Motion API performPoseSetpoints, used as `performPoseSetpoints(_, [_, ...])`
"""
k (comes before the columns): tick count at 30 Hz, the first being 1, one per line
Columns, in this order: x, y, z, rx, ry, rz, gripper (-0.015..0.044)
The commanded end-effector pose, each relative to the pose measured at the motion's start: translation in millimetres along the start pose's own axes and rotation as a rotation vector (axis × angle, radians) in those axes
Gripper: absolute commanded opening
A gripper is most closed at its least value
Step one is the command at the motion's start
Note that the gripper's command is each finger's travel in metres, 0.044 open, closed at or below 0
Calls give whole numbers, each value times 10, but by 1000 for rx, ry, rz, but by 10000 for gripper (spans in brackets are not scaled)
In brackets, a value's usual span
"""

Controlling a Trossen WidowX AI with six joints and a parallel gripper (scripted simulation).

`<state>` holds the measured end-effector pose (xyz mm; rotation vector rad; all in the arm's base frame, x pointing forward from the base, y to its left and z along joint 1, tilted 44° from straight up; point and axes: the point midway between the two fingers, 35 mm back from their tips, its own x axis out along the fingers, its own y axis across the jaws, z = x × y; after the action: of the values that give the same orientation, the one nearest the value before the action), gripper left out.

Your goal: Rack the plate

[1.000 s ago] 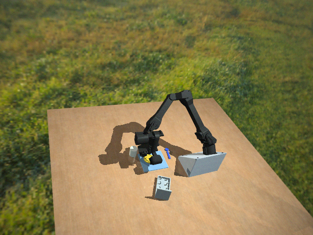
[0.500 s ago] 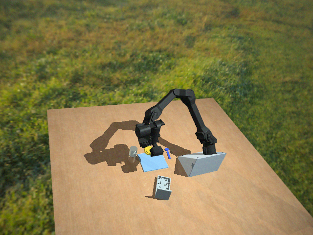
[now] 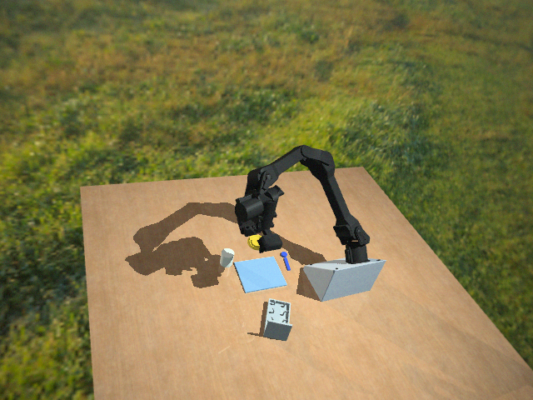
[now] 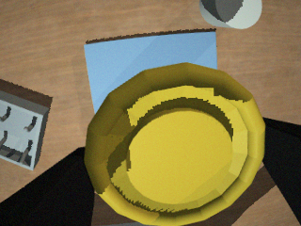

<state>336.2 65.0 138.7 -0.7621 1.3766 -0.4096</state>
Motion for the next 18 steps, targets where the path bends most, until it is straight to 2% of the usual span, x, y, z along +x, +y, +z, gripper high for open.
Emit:
performPoseSetpoints(1, [-151,15,-1,1,-1,0,0])
performPoseSetpoints(5, [-179,56,-28,23,-1,1,0])
performPoseSetpoints(18, [-185,895,-683,438,4,8,0])
